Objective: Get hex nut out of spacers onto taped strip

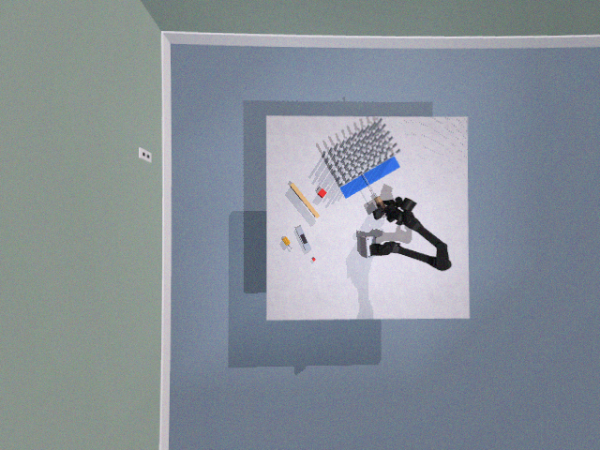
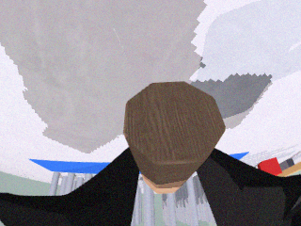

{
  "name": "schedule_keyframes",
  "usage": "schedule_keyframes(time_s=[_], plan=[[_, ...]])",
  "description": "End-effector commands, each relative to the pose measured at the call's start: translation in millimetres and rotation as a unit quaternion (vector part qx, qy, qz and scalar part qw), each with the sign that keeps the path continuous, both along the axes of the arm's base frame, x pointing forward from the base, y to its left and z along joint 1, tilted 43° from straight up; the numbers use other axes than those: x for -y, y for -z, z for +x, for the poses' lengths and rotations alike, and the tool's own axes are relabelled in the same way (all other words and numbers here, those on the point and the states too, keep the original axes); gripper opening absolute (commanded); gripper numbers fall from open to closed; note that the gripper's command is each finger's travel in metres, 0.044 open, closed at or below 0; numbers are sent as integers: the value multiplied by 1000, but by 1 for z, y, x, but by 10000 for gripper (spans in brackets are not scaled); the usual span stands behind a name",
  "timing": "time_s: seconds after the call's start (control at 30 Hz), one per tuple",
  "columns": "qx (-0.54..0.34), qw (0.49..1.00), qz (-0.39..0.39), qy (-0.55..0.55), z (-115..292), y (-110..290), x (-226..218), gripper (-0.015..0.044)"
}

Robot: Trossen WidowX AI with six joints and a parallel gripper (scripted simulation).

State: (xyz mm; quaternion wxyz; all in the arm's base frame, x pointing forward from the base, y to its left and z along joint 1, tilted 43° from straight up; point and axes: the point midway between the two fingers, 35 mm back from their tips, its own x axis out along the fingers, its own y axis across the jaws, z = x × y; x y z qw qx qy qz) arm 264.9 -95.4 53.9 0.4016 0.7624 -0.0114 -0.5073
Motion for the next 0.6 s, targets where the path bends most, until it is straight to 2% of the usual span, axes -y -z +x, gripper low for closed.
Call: schedule_keyframes(time_s=[0.0, 0.57], plan=[[4, 1000, 0, 3, 3, -1, 0, 0], [5, 1000, 0, 3, 11, 1, -1, 0]])
